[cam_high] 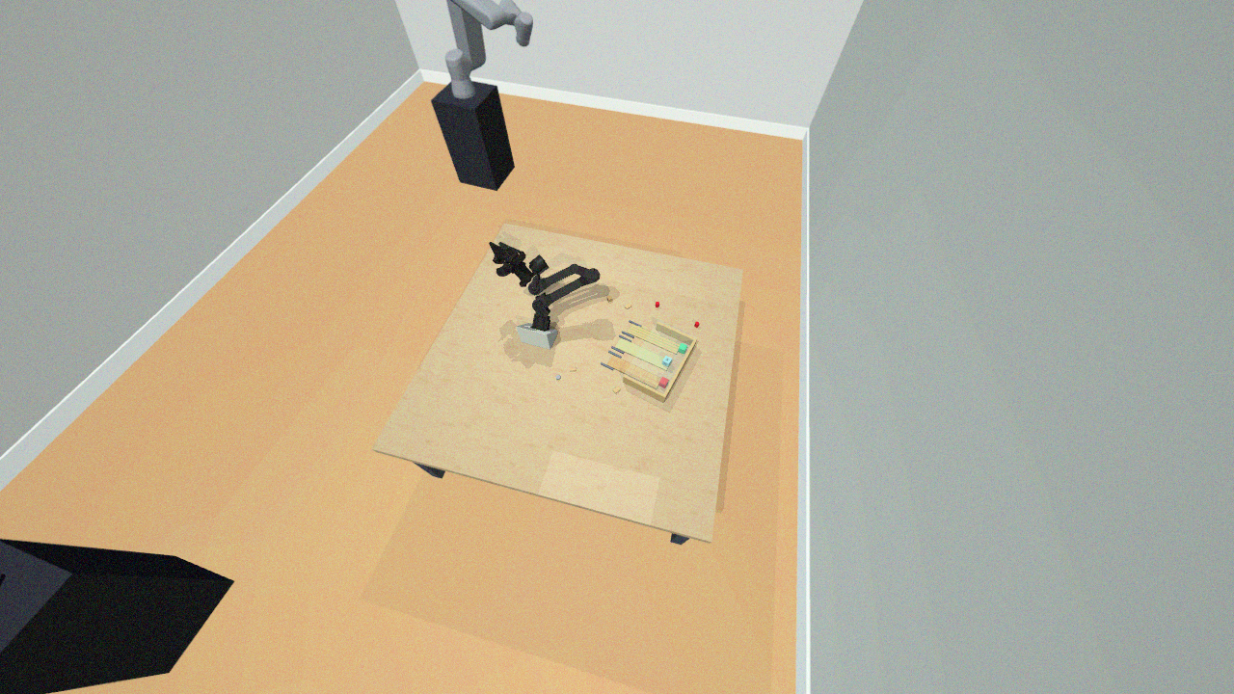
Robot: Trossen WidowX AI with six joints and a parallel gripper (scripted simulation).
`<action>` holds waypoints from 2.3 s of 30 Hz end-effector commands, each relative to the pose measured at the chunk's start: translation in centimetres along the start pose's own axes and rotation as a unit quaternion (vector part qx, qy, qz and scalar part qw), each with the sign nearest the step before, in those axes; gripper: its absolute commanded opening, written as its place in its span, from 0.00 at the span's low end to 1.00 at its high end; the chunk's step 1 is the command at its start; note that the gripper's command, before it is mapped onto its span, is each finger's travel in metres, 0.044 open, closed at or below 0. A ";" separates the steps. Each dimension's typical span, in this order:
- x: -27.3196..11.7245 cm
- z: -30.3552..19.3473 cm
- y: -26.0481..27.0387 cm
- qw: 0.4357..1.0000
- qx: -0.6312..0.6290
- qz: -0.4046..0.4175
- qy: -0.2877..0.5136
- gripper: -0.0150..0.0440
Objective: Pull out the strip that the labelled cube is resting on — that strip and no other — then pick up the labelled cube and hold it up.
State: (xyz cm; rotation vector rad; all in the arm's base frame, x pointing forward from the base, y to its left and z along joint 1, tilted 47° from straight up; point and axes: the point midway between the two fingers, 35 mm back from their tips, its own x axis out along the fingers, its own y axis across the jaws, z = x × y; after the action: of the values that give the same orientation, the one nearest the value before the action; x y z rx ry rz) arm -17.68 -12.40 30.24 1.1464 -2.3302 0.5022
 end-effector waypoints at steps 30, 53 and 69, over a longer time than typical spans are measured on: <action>-10.9 10.7 -32.0 0.197 0.662 -0.012 -0.723 0.93; -37.5 -0.8 -35.1 -0.179 0.091 0.530 -0.824 0.93; -37.9 -1.0 -35.3 -0.171 0.084 0.538 -0.821 0.84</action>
State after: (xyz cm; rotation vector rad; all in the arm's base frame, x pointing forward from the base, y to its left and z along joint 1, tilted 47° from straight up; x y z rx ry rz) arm 30.68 -8.73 13.05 0.7393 0.5395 0.3568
